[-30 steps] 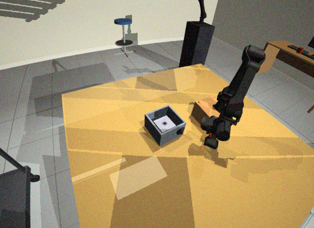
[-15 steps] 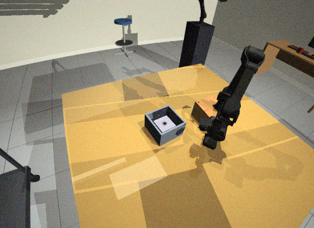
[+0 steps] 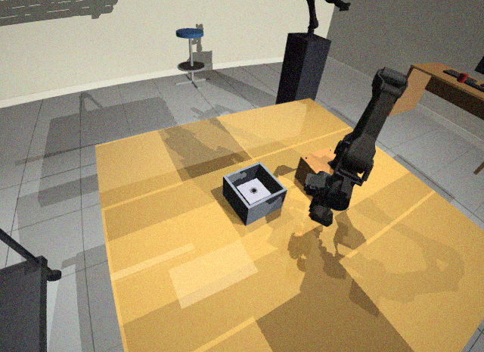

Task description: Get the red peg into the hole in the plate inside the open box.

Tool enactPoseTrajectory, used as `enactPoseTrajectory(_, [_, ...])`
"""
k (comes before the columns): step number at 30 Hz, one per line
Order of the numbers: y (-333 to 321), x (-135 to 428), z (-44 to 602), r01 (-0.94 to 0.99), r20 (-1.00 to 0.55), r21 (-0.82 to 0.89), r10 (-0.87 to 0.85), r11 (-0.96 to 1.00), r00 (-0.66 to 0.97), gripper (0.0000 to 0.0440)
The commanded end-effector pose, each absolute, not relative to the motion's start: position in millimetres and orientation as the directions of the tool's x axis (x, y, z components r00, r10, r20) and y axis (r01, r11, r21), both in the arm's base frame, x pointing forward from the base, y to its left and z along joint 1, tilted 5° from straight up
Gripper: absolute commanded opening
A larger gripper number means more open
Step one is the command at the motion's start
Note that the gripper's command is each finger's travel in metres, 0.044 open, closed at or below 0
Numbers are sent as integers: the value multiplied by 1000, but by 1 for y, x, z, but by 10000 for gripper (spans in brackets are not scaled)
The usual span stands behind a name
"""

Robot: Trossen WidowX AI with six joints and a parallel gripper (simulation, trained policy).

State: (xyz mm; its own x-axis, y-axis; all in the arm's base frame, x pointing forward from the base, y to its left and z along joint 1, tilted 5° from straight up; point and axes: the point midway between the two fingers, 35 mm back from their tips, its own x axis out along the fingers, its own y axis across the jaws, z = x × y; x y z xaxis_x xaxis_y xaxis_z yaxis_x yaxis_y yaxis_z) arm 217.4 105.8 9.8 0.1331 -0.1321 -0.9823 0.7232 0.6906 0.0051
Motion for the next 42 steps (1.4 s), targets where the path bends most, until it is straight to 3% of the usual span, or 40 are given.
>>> enactPoseTrajectory(1, [103,230,25,714,-975,22,-143,700,171,0])
enactPoseTrajectory(17, [65,283,79,735,-951,31,-206,678,230,0])
enactPoseTrajectory(42, [-30,329,77,842,-954,42,-229,539,194,1])
